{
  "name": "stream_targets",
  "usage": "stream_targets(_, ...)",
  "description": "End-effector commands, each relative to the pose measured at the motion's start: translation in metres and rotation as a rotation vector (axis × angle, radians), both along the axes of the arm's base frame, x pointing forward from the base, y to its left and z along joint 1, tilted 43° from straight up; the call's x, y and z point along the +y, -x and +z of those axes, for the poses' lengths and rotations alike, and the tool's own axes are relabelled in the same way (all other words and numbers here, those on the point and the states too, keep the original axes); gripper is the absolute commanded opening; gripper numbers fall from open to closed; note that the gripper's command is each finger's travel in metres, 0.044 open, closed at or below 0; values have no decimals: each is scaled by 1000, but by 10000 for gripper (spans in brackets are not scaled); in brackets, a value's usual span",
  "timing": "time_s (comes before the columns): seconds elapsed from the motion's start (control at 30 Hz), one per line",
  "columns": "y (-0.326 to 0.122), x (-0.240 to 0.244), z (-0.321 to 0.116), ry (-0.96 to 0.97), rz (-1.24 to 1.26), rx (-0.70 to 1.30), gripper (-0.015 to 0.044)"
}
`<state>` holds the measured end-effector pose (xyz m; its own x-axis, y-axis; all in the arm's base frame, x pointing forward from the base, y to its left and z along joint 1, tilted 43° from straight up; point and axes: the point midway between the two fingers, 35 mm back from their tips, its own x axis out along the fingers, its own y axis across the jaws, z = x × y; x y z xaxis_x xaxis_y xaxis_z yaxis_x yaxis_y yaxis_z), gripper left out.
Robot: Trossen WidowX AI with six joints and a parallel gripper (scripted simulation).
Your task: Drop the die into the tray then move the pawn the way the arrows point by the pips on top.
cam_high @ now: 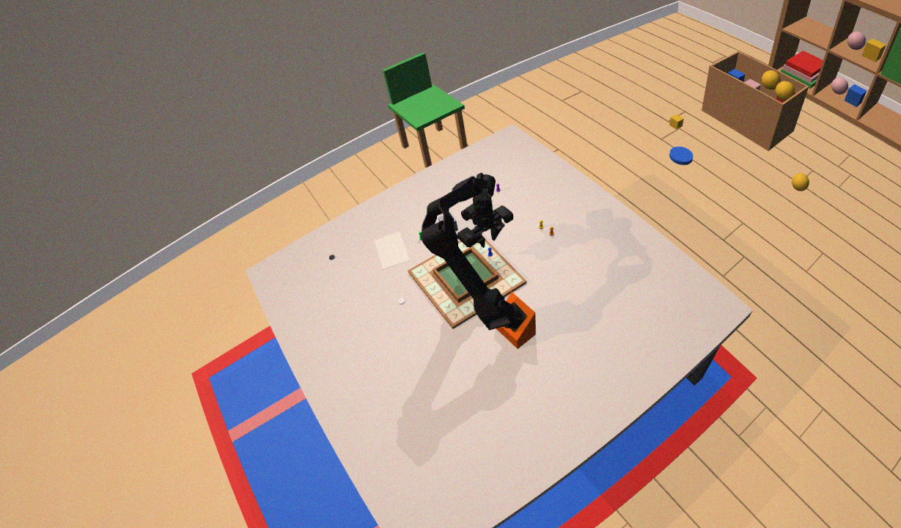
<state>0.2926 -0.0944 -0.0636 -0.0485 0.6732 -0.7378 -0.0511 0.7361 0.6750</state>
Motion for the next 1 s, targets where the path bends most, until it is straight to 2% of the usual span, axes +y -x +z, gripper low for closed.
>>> stream_targets(0.0,-3,-3,-3,4,33,-37,200)
stream_targets(0.97,-2,25,-34,2,33,-37,200)
